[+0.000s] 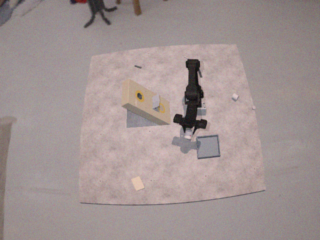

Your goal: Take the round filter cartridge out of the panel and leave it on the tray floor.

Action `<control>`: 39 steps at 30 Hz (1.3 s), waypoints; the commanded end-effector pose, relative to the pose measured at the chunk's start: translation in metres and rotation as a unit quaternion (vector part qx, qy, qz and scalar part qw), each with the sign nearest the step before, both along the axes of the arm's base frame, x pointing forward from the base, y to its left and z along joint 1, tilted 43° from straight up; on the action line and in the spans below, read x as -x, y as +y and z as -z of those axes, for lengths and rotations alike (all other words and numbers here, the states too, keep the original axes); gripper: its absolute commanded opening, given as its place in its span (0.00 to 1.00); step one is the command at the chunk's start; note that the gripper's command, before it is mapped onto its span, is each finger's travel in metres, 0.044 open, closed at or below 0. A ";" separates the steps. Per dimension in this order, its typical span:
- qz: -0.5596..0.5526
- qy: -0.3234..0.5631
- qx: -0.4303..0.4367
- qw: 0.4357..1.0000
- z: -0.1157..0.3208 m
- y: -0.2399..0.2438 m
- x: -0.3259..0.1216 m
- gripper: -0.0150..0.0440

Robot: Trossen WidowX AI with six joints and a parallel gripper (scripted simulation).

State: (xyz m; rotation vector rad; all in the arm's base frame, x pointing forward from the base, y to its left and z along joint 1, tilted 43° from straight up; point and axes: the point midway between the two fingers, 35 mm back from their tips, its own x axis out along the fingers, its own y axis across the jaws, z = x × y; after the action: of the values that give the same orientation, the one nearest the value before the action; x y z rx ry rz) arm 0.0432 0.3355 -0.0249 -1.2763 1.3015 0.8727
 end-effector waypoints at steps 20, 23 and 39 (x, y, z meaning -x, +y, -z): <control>-0.162 0.145 0.009 0.976 0.075 -0.073 0.110 0.25; -0.178 0.159 0.010 0.971 0.080 -0.083 0.118 0.25; -0.181 0.163 0.011 0.970 0.135 -0.132 0.118 0.25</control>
State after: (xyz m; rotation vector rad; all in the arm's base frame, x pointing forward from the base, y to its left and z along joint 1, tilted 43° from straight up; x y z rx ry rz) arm -0.0751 0.2137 -0.1513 -1.4583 1.3432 1.3748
